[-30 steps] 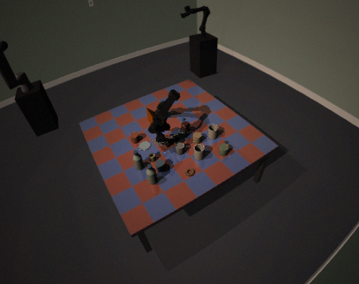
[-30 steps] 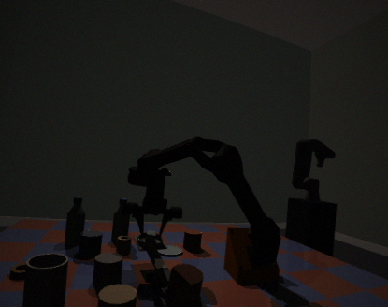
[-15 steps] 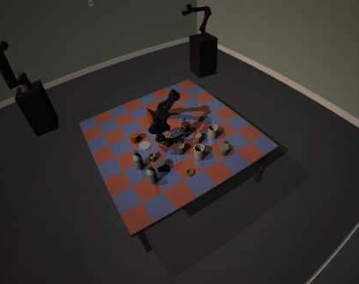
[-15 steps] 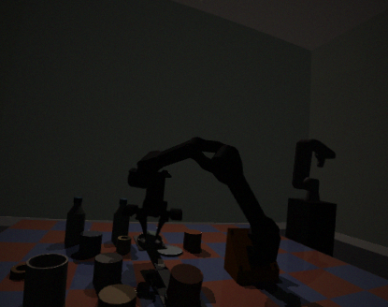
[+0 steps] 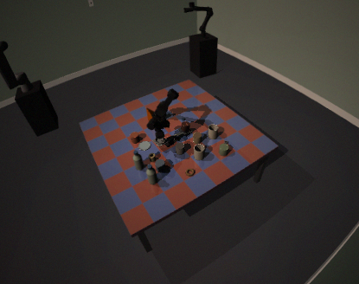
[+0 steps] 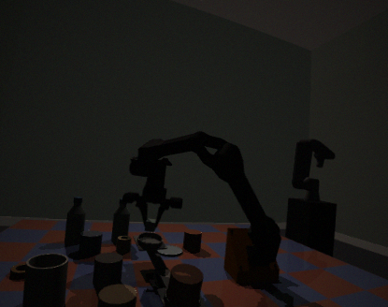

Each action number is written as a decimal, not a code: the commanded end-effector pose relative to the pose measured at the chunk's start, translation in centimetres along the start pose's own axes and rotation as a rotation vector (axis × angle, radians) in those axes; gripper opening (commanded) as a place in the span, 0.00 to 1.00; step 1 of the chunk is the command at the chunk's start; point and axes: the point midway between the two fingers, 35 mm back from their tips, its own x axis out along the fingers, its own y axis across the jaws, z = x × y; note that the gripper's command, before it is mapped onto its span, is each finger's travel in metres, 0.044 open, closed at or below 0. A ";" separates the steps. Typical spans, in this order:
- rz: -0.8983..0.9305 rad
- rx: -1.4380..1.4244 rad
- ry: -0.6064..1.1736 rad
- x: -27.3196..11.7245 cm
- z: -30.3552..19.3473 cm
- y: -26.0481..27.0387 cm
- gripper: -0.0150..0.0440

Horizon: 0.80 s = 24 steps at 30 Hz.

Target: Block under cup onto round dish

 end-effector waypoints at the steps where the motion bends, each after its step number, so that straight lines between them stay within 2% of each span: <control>1: -0.008 0.015 0.003 -2.1 -0.1 0.0 0.25; 11: -0.021 0.046 0.001 -5.6 0.0 0.4 0.25; 24: -0.006 0.002 0.010 -1.0 -7.3 2.4 0.25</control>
